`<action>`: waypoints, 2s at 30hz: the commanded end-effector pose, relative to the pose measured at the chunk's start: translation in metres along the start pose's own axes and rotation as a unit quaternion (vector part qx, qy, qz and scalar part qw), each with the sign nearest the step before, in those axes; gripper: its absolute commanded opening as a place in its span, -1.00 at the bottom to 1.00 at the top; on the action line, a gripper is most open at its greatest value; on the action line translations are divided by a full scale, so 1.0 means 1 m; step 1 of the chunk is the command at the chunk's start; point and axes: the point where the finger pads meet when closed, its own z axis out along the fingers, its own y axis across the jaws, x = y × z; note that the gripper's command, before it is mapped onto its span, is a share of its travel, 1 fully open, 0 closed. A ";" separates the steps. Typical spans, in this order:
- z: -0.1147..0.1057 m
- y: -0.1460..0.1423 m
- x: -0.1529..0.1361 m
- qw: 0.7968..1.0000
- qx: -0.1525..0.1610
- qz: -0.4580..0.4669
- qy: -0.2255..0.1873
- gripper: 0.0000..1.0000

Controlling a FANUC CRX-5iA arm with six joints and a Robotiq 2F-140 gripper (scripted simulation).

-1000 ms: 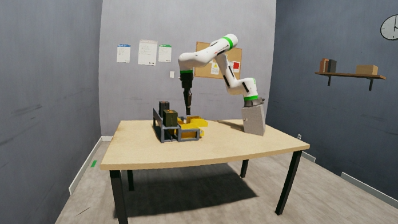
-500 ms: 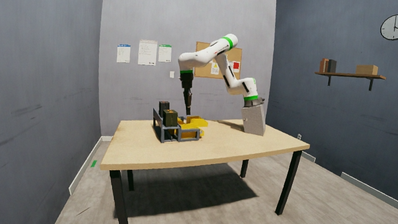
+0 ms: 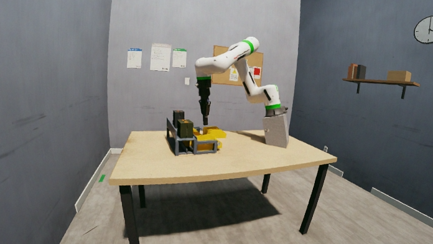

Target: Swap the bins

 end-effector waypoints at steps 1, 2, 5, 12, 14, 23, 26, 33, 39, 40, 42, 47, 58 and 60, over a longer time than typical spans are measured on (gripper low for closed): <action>-0.001 0.001 0.001 0.999 -0.001 -0.042 -0.002 -0.80; 0.000 0.002 0.002 0.998 -0.001 -0.065 -0.002 -0.80; 0.000 0.005 0.006 0.989 0.001 -0.146 -0.004 -0.80; 0.003 0.014 0.017 0.945 0.008 -0.327 -0.006 -0.80; 0.004 0.017 0.022 0.928 0.011 -0.372 -0.006 -0.80; 0.009 0.028 0.039 0.831 0.023 -0.556 -0.004 -0.80; 0.011 0.033 0.047 0.788 0.028 -0.615 -0.002 -0.80; 0.018 0.045 0.066 0.670 0.039 -0.741 0.007 -0.80; 0.022 0.050 0.077 0.561 0.046 -0.826 0.014 -0.80; 0.023 0.051 0.080 0.541 0.048 -0.840 0.016 -0.80; 0.024 0.054 0.084 0.498 0.050 -0.865 0.019 -0.80; 0.029 0.059 0.095 0.386 0.056 -0.920 0.029 -0.80; 0.034 0.064 0.107 0.134 0.066 -0.988 0.049 -0.80; 0.034 0.065 0.109 0.085 0.068 -0.993 0.053 -0.80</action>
